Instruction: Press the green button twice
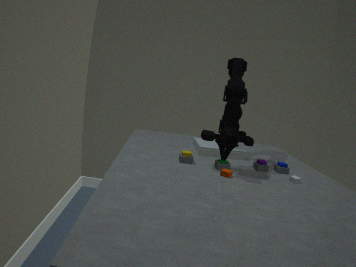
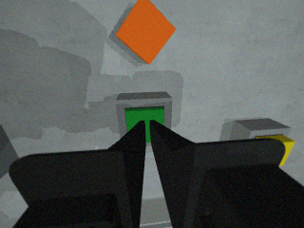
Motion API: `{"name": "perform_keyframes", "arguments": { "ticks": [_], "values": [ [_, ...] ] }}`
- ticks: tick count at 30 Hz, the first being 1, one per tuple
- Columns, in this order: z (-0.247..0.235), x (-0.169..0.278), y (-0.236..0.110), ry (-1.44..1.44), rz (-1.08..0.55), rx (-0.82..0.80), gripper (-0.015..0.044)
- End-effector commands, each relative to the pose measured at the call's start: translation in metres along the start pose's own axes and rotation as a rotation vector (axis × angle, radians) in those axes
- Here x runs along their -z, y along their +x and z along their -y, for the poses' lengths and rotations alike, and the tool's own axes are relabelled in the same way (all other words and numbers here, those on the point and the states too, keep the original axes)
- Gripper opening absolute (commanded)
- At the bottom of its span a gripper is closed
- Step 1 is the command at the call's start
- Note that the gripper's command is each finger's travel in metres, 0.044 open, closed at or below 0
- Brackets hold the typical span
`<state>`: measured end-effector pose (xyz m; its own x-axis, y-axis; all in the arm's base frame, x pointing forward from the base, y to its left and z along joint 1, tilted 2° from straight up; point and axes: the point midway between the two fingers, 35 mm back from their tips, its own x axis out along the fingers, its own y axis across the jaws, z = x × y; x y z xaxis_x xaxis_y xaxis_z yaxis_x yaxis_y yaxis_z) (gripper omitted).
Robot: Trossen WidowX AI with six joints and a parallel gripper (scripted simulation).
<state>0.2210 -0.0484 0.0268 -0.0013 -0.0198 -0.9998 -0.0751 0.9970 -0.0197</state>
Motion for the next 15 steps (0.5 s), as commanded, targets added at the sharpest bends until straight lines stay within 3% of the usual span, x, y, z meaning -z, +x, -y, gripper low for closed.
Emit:
{"name": "perform_keyframes", "arguments": {
  "ticks": [1, 5, 10, 15],
  "values": [
    [-0.001, 0.002, 0.002, -0.003, -0.004, -0.006, 0.002],
    [-0.001, 0.002, 0.002, -0.003, -0.004, -0.006, 0.002],
    [-0.001, 0.001, -0.033, -0.003, -0.004, -0.006, 0.002],
    [-0.001, 0.001, -0.033, -0.003, -0.004, -0.006, 0.002]
  ]
}}
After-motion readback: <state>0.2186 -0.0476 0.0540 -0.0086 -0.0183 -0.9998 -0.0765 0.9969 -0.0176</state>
